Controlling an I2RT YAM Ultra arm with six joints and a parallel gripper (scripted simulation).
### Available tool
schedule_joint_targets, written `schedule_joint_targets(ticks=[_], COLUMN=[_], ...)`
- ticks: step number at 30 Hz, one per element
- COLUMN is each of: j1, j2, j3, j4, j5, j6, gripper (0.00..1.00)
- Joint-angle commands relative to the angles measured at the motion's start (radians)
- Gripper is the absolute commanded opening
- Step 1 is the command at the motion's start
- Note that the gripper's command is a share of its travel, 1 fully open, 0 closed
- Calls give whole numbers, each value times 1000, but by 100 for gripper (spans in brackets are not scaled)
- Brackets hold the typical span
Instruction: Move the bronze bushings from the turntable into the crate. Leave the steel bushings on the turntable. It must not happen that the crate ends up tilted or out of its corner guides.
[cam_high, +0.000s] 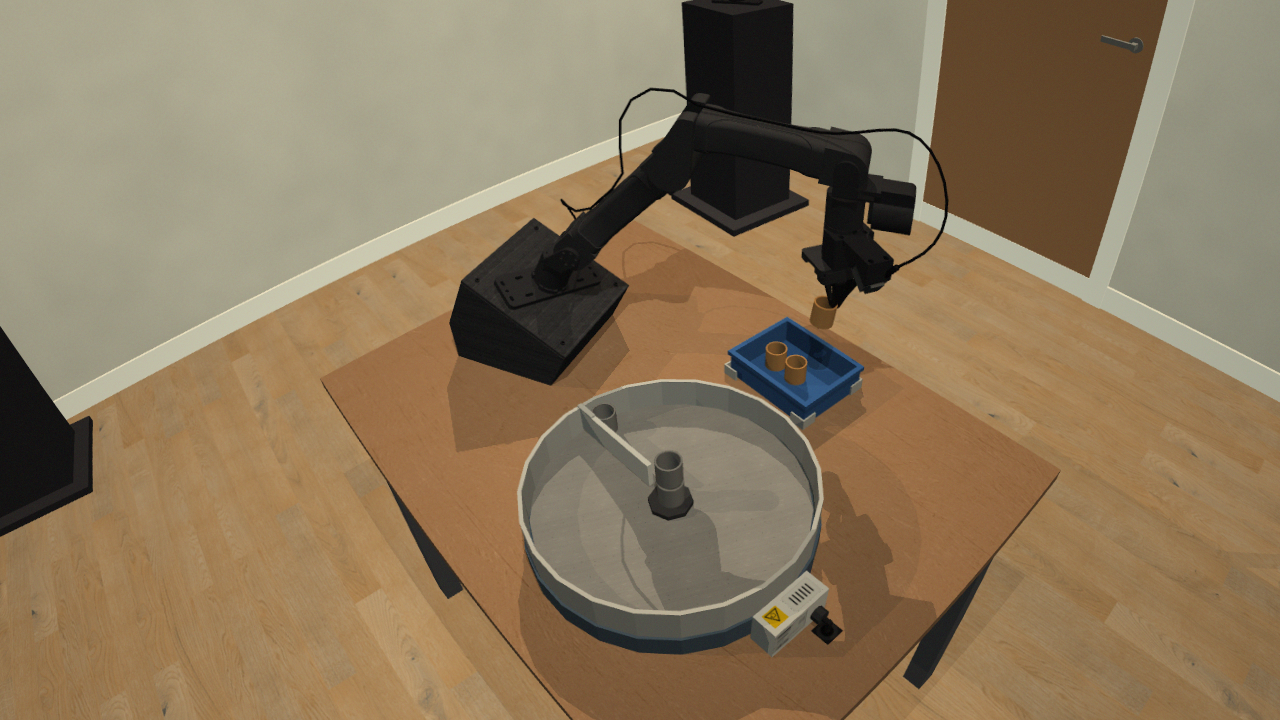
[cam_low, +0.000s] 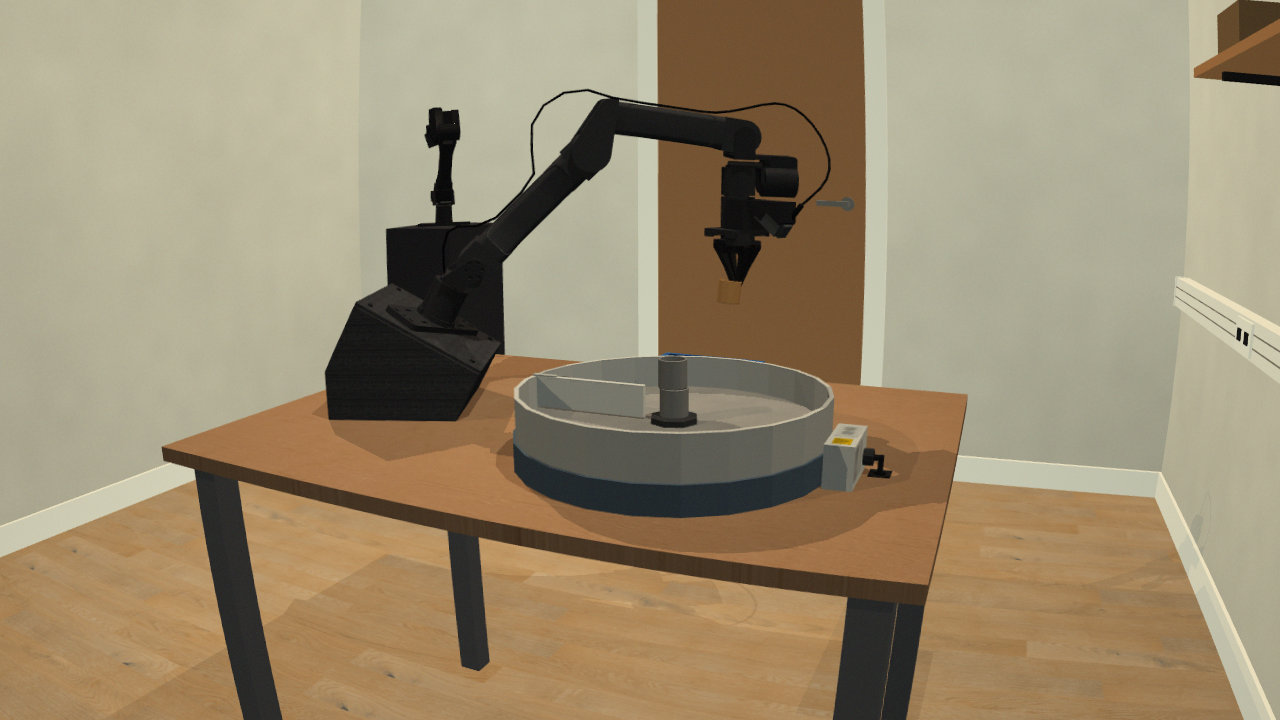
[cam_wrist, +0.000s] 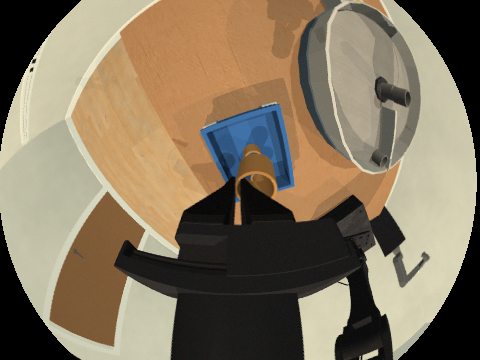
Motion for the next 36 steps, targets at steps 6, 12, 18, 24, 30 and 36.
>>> schedule_joint_targets(ticks=[6,12,18,24,30,36], j1=[10,10,10,10,10,10], j2=[-17,-19,-19,-19,-19,-19], j3=[53,53,53,53,53,53], j4=[-27,-27,-28,-28,-28,-28], j5=[20,20,20,20,20,20], j6=[13,12,12,12,12,12], gripper=[0,0,0,0,0,0])
